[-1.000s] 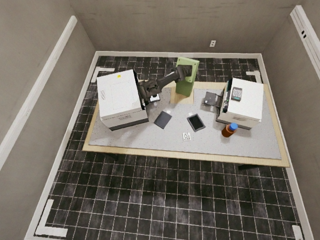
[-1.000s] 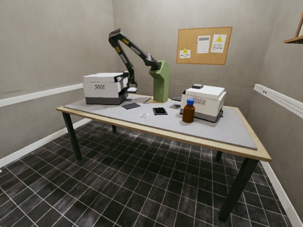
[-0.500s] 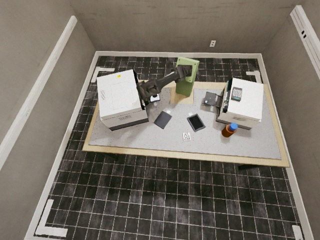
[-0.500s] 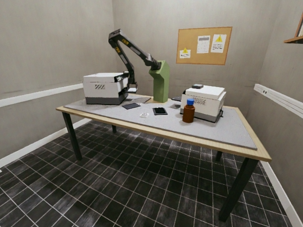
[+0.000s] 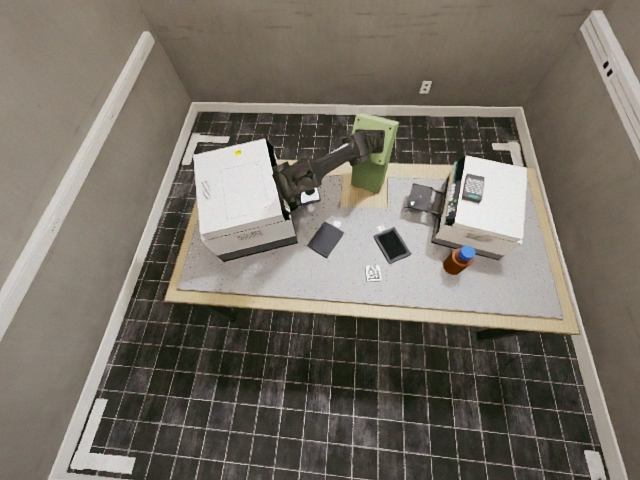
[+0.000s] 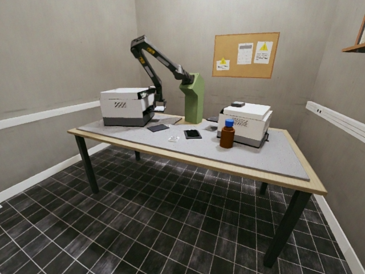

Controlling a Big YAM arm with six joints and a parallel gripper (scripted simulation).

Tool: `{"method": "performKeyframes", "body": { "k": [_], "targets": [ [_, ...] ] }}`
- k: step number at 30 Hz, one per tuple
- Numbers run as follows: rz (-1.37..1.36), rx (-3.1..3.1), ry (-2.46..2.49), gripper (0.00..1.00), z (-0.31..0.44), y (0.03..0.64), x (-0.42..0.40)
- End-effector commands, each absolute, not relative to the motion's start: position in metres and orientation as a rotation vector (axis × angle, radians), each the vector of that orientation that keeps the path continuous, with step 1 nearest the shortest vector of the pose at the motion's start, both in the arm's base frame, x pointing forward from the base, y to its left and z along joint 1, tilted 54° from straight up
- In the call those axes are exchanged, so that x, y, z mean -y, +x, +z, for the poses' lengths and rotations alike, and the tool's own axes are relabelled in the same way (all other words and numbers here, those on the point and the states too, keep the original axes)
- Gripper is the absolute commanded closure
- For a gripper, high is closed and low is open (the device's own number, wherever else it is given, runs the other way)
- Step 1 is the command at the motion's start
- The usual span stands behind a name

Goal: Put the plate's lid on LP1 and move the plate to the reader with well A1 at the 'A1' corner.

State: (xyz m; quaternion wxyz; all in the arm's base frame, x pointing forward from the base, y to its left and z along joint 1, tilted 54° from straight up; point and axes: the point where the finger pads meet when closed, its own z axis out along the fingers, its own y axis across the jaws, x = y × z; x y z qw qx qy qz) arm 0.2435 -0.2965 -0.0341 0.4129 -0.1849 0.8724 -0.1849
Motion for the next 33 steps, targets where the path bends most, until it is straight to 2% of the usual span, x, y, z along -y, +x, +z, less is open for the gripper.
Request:
{"method": "performKeyframes", "body": {
  "k": [1, 33],
  "targets": [
    [-0.46, -2.191, -0.47, 0.14, -0.0363, 0.248, 0.2939],
    [-0.474, -2.183, -0.491, 0.14, -0.0356, 0.2529, 0.2992]
  ]
}}
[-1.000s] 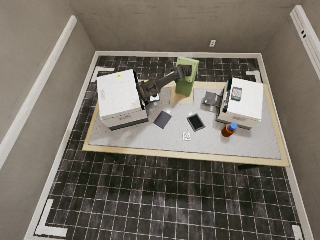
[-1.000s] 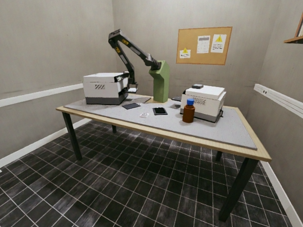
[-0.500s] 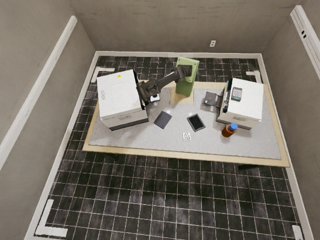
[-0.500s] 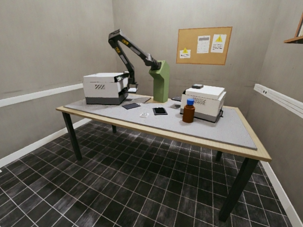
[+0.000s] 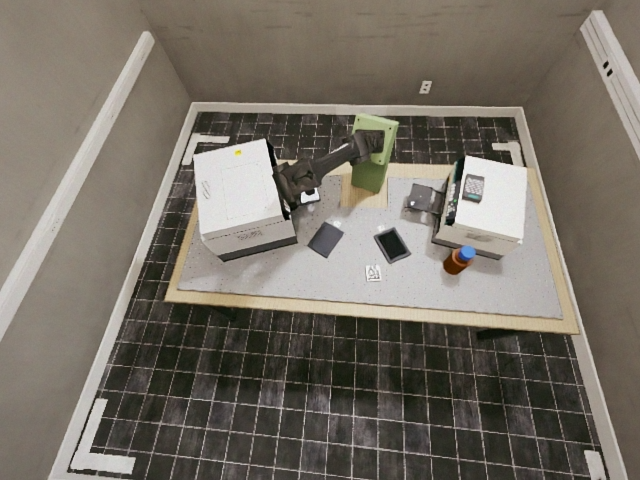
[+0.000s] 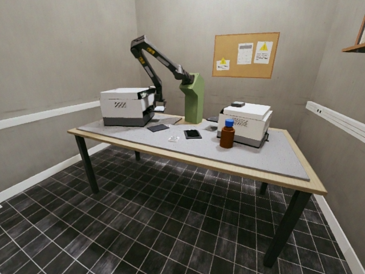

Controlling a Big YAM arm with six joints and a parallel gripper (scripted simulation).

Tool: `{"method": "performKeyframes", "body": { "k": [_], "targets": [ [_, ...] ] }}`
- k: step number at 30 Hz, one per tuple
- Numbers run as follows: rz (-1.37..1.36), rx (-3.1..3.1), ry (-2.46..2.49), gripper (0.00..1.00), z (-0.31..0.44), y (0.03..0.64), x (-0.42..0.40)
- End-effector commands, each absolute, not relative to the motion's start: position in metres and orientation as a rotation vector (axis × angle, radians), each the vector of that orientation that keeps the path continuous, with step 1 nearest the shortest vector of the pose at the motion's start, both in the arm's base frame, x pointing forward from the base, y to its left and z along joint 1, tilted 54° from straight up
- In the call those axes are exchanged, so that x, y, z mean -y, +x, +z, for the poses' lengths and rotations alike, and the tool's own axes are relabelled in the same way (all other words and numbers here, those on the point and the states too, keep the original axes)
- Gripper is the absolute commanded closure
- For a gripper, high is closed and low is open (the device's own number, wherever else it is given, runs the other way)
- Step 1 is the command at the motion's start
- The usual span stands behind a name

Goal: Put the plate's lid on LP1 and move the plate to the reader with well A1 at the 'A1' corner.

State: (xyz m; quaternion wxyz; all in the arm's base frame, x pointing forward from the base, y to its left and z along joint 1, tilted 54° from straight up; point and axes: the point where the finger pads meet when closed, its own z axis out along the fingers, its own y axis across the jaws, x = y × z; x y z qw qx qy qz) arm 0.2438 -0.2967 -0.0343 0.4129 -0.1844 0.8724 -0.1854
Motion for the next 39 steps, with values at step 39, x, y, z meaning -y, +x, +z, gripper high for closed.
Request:
{"method": "performKeyframes", "body": {
  "k": [39],
  "targets": [
    [-0.49, -2.171, -0.532, 0.14, -0.0365, 0.2622, 0.3031]
  ]
}}
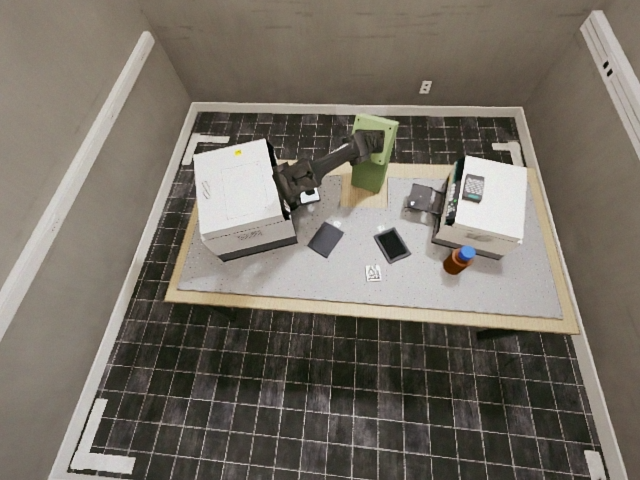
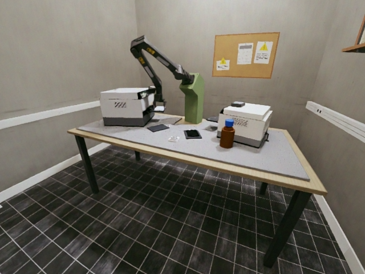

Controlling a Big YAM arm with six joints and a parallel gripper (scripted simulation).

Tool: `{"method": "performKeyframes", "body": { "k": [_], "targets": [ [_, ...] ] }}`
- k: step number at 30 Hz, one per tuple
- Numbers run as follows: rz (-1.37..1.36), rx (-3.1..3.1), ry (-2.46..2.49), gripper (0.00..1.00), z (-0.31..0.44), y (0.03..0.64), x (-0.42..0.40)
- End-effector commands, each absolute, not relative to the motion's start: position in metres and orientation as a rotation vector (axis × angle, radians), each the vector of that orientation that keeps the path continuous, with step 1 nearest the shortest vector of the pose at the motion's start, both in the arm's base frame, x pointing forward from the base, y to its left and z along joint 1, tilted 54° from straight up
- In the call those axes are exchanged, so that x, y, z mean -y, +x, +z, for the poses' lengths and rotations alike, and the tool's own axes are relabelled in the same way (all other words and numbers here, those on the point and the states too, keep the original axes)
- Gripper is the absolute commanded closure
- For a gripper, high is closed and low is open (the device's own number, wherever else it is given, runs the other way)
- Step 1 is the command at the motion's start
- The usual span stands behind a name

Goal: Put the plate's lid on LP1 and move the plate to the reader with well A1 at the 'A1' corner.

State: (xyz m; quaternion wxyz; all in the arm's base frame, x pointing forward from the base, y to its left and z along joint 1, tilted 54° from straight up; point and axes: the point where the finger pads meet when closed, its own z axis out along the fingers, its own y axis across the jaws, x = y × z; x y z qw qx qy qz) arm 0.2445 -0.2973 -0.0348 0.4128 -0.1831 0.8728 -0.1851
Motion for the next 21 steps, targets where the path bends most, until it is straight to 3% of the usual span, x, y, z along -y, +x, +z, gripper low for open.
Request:
{"method": "performKeyframes", "body": {
  "k": [1, 21],
  "targets": [
    [-0.49, -2.171, -0.533, 0.14, -0.0366, 0.2624, 0.3031],
    [-0.5, -2.163, -0.557, 0.14, -0.0352, 0.2673, 0.305]
  ]
}}
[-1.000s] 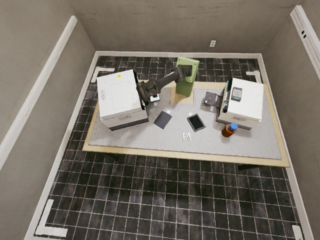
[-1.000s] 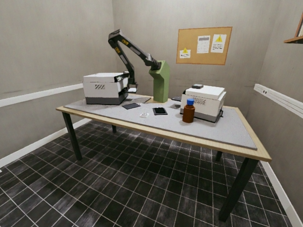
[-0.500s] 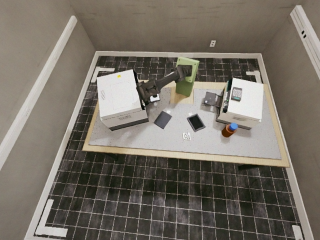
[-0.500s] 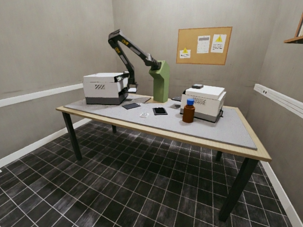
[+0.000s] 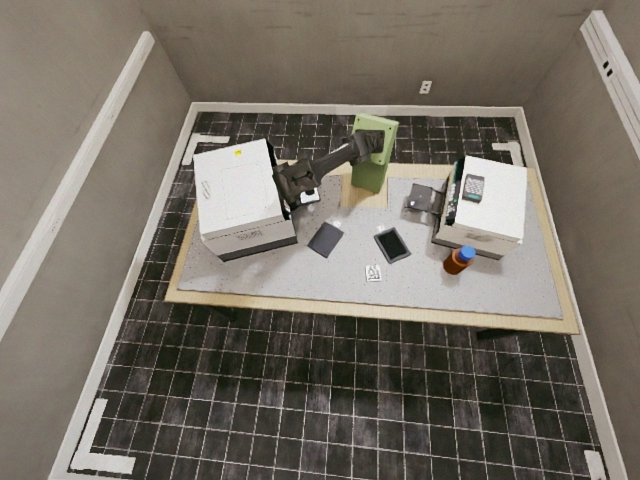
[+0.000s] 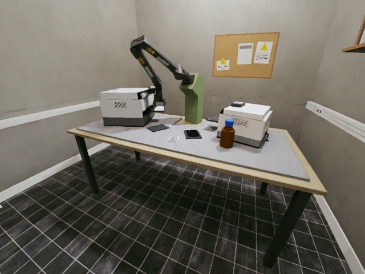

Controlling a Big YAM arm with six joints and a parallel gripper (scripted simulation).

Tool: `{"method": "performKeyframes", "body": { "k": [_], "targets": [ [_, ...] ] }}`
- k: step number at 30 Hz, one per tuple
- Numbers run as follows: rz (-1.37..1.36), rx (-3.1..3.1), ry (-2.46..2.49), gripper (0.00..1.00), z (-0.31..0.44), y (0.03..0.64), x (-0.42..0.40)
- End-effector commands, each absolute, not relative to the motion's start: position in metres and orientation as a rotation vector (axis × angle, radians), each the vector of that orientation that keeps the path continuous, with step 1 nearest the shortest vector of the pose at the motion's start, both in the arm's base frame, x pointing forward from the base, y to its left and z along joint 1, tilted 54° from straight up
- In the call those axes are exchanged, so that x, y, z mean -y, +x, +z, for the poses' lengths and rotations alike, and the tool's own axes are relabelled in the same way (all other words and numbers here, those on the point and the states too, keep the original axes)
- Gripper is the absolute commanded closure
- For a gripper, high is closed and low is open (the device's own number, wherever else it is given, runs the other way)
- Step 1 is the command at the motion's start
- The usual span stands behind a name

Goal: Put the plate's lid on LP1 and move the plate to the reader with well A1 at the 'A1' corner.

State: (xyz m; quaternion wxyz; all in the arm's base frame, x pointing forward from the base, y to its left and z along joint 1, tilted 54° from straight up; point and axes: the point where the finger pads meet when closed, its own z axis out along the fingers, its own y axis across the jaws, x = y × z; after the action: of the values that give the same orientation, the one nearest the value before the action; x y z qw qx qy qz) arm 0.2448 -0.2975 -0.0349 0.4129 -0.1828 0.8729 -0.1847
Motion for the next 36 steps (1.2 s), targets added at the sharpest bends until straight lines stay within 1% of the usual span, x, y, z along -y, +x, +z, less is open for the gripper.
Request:
{"method": "performKeyframes", "body": {
  "k": [1, 36],
  "targets": [
    [-0.501, -2.162, -0.558, 0.14, -0.0351, 0.2675, 0.305],
    [-0.527, -2.14, -0.598, 0.14, -0.0306, 0.2765, 0.3097]
  ]
}}
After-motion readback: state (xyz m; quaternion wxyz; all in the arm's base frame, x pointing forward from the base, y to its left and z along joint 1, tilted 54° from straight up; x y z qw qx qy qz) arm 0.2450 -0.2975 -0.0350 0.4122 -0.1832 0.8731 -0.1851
